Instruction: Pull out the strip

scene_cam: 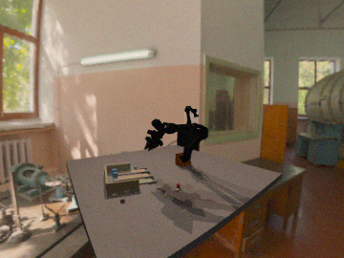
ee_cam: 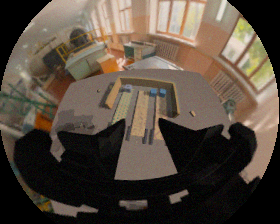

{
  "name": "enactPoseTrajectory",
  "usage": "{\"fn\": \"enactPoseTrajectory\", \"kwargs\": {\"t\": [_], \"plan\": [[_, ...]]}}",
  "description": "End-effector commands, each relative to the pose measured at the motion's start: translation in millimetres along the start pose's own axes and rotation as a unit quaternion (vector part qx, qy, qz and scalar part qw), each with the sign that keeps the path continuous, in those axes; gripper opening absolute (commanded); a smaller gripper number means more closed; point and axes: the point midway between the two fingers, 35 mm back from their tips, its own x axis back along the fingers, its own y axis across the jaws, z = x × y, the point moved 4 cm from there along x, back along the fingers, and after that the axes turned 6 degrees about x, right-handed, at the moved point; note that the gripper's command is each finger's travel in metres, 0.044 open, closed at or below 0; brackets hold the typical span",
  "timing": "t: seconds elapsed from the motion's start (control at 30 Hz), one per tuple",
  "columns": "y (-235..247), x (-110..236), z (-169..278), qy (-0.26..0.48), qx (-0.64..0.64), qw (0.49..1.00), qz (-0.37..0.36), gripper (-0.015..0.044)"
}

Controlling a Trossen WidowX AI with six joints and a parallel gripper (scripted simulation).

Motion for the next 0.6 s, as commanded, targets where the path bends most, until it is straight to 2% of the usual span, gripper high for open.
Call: {"fn": "enactPoseTrajectory", "kwargs": {"t": [0.0, 0.2, 0.57], "plan": [[10.5, -25.4, -13.4, 0.063, -0.022, 0.998, -0.002, 0.0164], [37.8, -68.9, -23.8, 0.18, -0.057, 0.982, 0.0, 0.0006], [104.1, -130.9, -7.4, 0.391, -0.084, 0.916, 0.027, 0.0]]}}
